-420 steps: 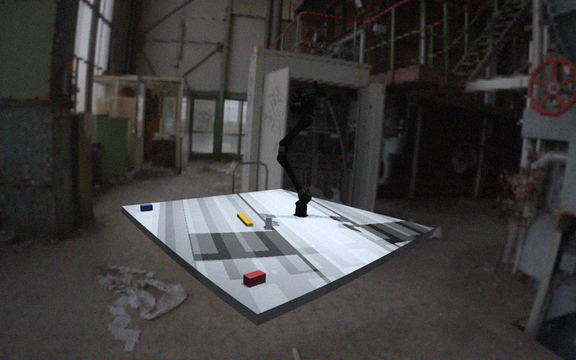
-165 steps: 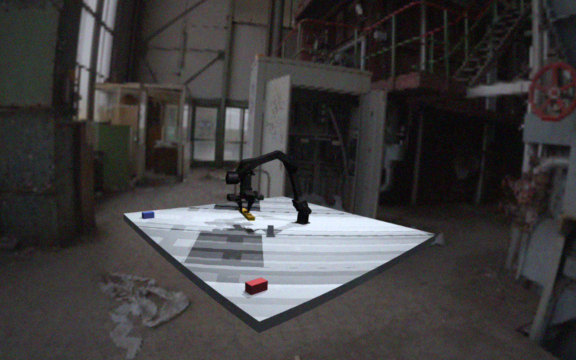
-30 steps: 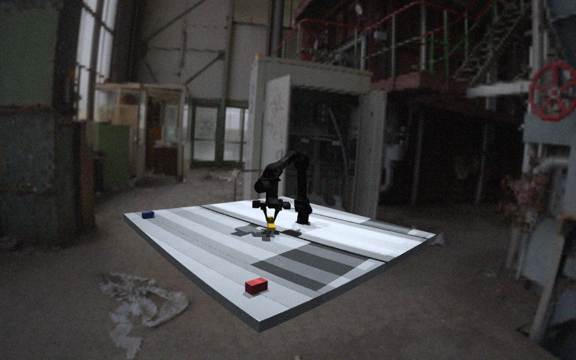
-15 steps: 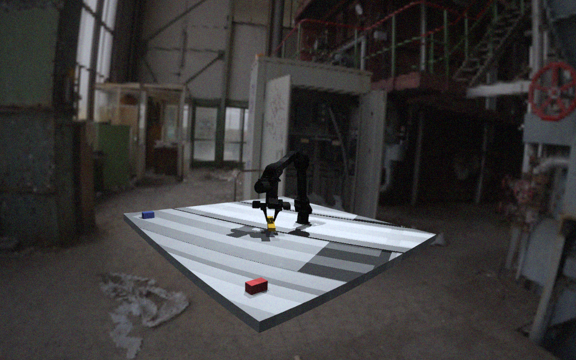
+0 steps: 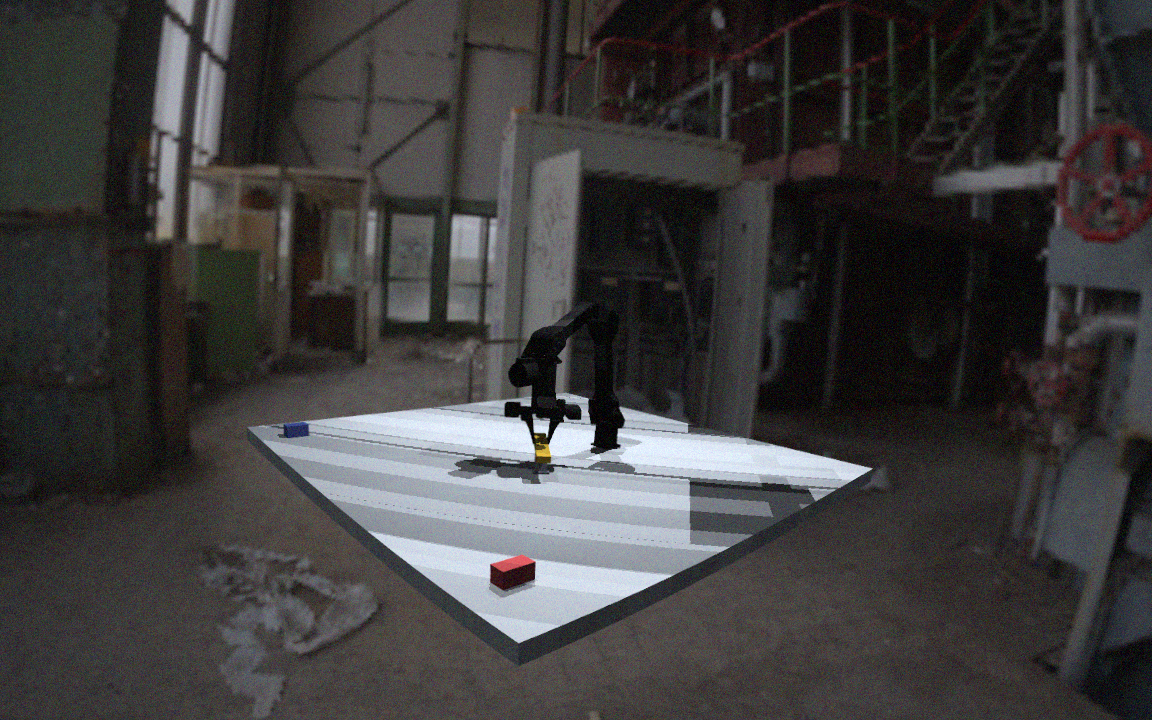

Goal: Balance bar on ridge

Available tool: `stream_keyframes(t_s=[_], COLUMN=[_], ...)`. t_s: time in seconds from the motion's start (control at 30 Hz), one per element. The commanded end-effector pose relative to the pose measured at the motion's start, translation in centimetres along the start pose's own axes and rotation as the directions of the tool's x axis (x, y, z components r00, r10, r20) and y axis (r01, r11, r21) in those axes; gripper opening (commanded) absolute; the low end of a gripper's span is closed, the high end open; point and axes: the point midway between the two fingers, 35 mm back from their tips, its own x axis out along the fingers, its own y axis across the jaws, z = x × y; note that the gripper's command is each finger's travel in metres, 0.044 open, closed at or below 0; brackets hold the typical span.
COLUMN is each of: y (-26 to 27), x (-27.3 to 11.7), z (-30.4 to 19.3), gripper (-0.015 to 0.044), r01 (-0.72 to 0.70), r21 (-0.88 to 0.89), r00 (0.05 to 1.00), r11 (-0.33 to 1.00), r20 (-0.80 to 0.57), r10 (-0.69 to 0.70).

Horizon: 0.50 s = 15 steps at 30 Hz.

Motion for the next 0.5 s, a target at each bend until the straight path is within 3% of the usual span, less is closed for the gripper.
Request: stream_keyframes(t_s=[0.0,0.47], y=[0.01,0.03], x=[0.01,0.13], z=[0.10,0.08], gripper=[0.0000,0.0000], r01=[-0.001,-0.001], r21=[0.005,0.005], r00=[1.000,1.000], r11=[1.000,1.000], r20=[0.005,0.005], r10=[0.001,0.001])
